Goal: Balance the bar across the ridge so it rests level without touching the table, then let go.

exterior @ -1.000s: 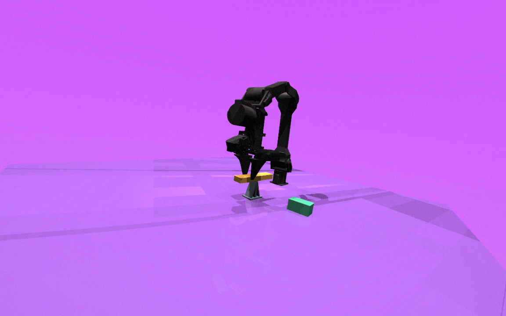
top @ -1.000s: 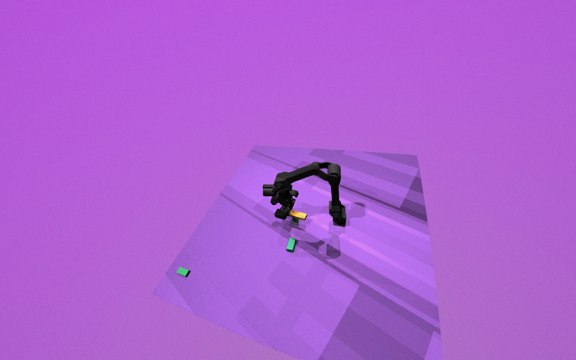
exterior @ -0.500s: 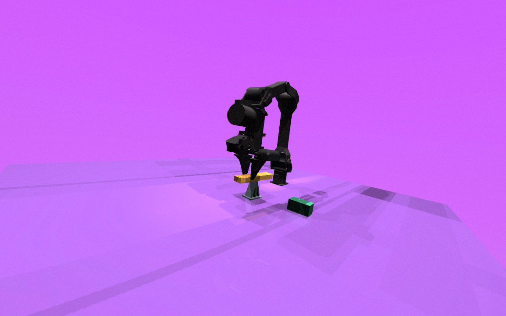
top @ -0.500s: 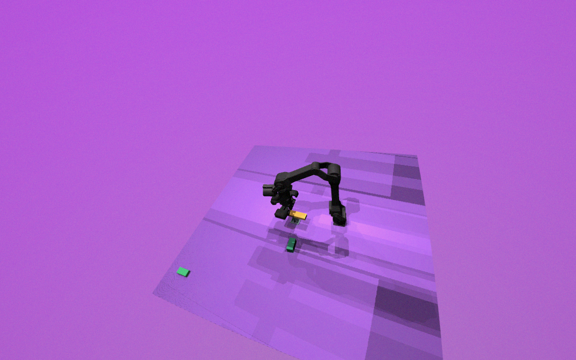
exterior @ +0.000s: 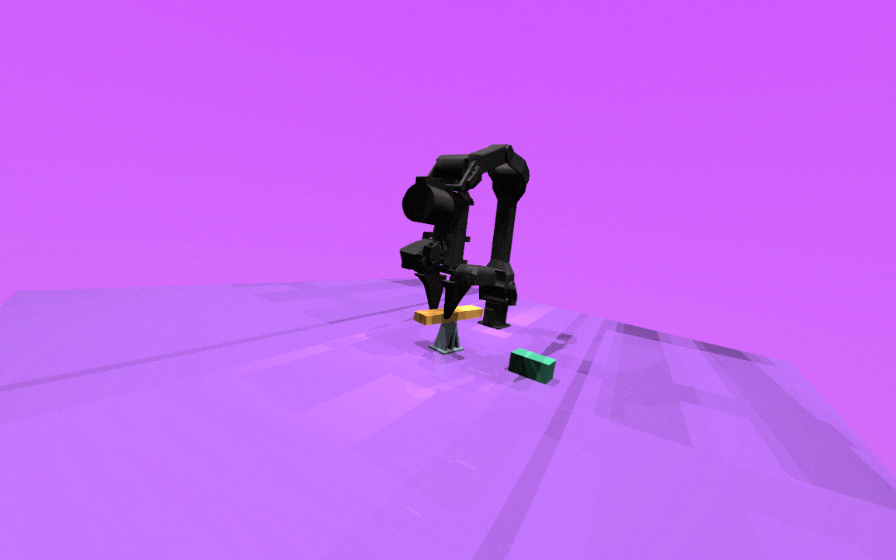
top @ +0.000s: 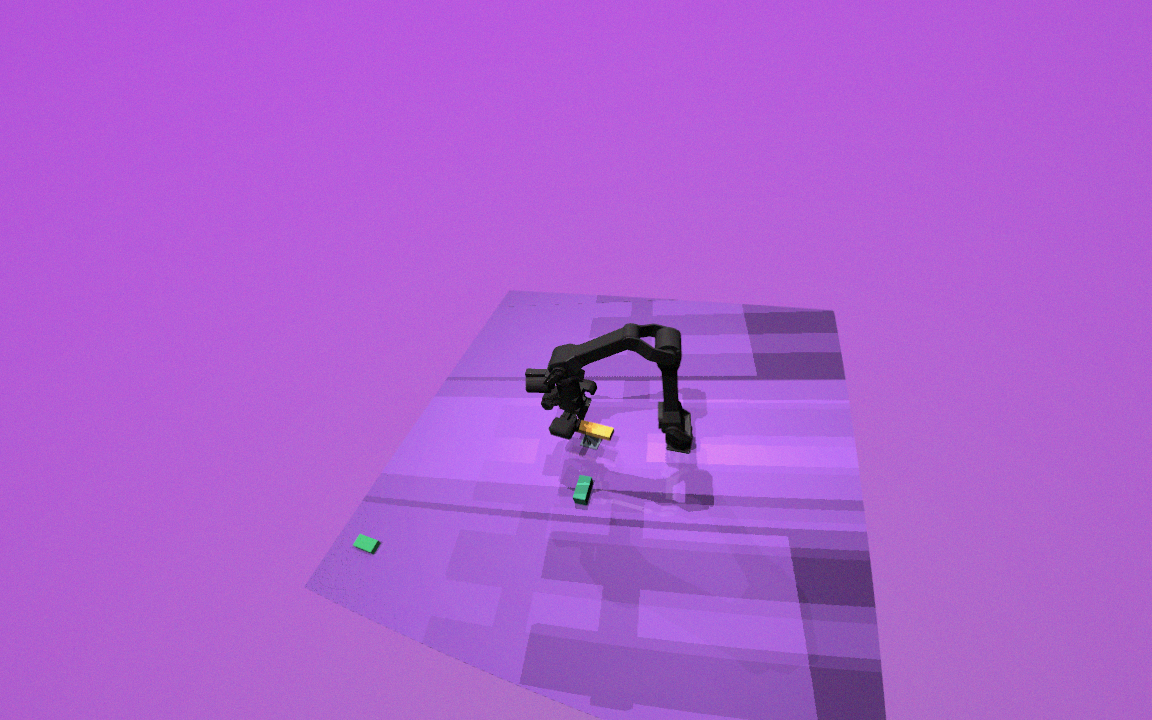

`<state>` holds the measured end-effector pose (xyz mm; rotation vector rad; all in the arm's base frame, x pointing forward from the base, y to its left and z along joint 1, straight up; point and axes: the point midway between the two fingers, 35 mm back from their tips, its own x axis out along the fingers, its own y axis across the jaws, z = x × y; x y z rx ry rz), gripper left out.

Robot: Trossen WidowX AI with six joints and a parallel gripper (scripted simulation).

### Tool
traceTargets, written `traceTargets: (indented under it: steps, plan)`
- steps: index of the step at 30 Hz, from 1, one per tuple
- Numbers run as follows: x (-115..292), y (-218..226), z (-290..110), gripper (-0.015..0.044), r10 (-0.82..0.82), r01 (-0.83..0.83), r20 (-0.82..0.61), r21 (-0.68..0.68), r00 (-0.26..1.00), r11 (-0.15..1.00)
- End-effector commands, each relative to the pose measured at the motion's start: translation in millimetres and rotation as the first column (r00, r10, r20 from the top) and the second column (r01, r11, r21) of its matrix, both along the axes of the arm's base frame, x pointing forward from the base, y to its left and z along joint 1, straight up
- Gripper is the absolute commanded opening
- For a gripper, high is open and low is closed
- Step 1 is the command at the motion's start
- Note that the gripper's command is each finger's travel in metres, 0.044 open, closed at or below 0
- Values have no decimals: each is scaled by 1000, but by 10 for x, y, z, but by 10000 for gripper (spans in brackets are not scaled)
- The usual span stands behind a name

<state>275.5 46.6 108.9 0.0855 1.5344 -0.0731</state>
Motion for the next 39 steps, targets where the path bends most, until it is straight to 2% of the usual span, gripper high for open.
traceTargets:
  steps: [1, 39]
  plan:
    - [0, 0, 0, 167, 0, 0, 0, 0, 1000, 1000]
    - [0, 0, 0, 185, 0, 0, 0, 0, 1000, 1000]
